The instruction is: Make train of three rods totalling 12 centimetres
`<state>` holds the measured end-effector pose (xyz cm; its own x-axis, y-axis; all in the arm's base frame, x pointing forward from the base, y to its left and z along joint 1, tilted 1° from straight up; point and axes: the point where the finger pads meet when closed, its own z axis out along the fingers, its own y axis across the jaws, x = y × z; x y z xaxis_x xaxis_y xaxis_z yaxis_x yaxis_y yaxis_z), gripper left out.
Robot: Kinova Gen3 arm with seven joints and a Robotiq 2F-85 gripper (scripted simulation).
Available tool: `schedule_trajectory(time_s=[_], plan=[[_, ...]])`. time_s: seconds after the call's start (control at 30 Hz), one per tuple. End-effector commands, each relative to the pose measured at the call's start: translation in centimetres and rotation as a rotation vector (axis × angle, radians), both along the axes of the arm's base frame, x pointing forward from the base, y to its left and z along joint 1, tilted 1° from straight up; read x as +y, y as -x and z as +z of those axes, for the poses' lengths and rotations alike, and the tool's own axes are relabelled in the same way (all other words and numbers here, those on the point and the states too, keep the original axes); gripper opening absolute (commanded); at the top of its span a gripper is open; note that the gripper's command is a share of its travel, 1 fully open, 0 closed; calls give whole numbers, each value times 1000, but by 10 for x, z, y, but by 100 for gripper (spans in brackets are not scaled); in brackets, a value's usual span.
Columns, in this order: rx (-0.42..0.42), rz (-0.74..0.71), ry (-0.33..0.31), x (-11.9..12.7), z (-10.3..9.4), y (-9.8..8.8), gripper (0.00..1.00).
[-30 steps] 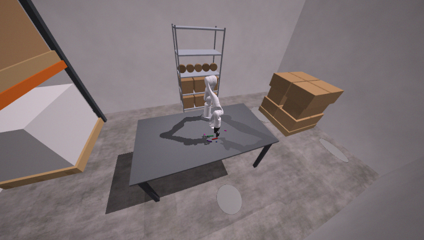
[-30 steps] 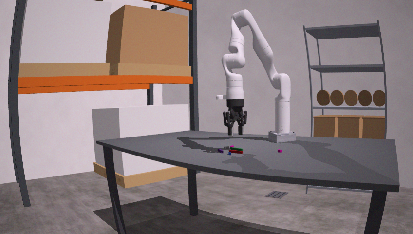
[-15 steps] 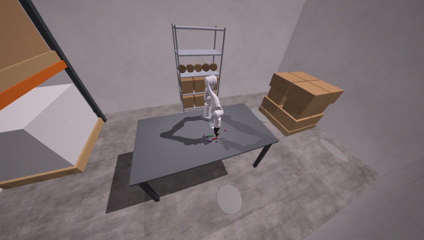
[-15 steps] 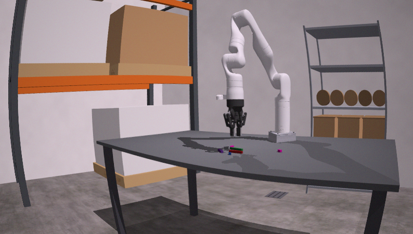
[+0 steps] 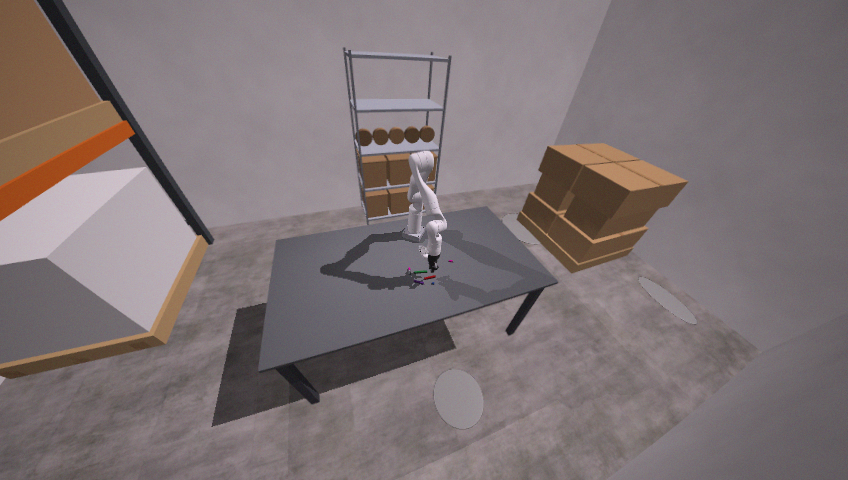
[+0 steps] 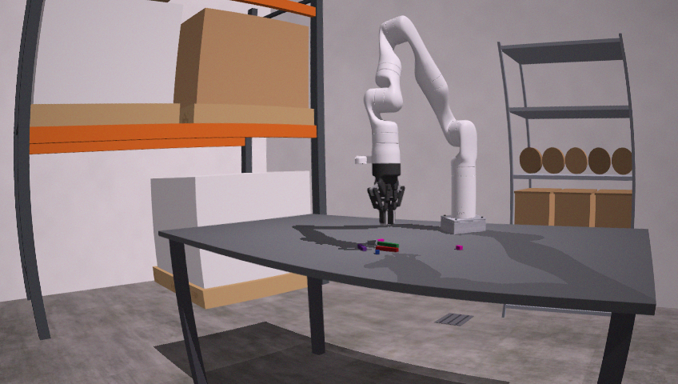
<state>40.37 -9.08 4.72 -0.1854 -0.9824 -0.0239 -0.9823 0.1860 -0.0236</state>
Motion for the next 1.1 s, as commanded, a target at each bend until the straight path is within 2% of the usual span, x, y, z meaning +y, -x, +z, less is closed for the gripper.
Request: schedule_trajectory(time_s=[0.0,1.07], plan=[[1,17,3,-1,-2,0,24],[6,17,2,-1,-41,1,24]])
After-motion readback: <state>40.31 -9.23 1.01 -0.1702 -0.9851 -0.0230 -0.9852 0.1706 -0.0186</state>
